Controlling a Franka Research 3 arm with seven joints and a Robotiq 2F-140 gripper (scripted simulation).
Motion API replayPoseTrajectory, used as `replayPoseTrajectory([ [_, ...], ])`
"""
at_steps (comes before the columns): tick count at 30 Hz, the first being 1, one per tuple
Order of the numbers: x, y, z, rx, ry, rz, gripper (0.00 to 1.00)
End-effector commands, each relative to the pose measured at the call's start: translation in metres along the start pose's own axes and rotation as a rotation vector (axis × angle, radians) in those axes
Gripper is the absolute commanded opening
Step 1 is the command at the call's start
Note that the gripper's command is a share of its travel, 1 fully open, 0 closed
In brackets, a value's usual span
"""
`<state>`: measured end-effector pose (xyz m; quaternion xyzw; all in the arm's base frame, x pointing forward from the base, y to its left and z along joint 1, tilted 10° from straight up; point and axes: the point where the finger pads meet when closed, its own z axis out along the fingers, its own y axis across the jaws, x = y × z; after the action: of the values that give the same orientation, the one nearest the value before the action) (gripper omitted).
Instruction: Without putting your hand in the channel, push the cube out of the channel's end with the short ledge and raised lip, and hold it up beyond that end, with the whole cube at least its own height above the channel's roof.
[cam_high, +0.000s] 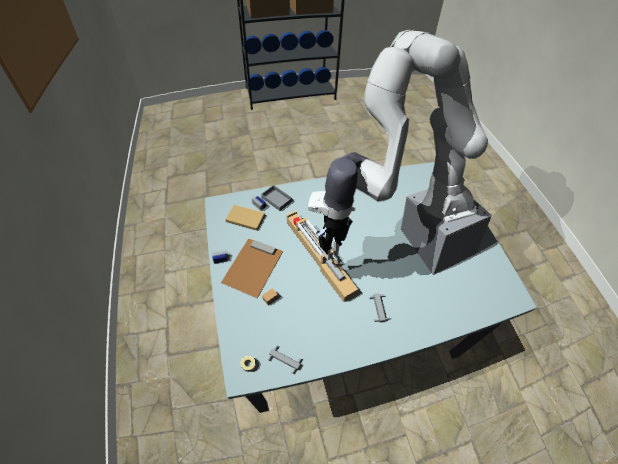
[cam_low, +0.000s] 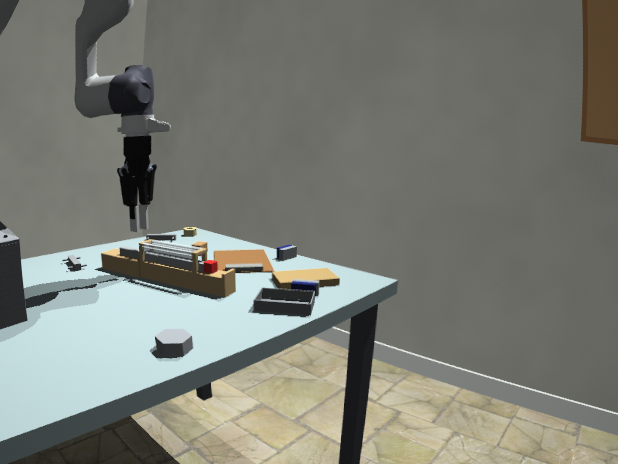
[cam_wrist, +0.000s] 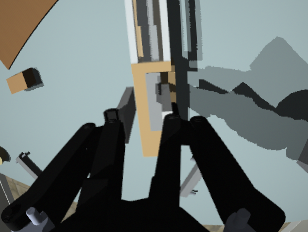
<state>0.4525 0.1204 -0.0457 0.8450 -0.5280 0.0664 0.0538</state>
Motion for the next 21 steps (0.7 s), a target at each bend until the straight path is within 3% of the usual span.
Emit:
replayPoseTrajectory([
  [1, -0.008, 0.001, 0.0, -0.004, -0.001, -0.006, 0.0],
  [6, -0.09, 0.004, 0.0, -0.004, -0.001, -0.006, 0.0],
  [12, -0.097, 0.005, 0.002, -0.004, 0.0, -0.006, 0.0],
  [21, -0.097, 0.005, 0.045, -0.004, 0.0, -0.006, 0.0],
])
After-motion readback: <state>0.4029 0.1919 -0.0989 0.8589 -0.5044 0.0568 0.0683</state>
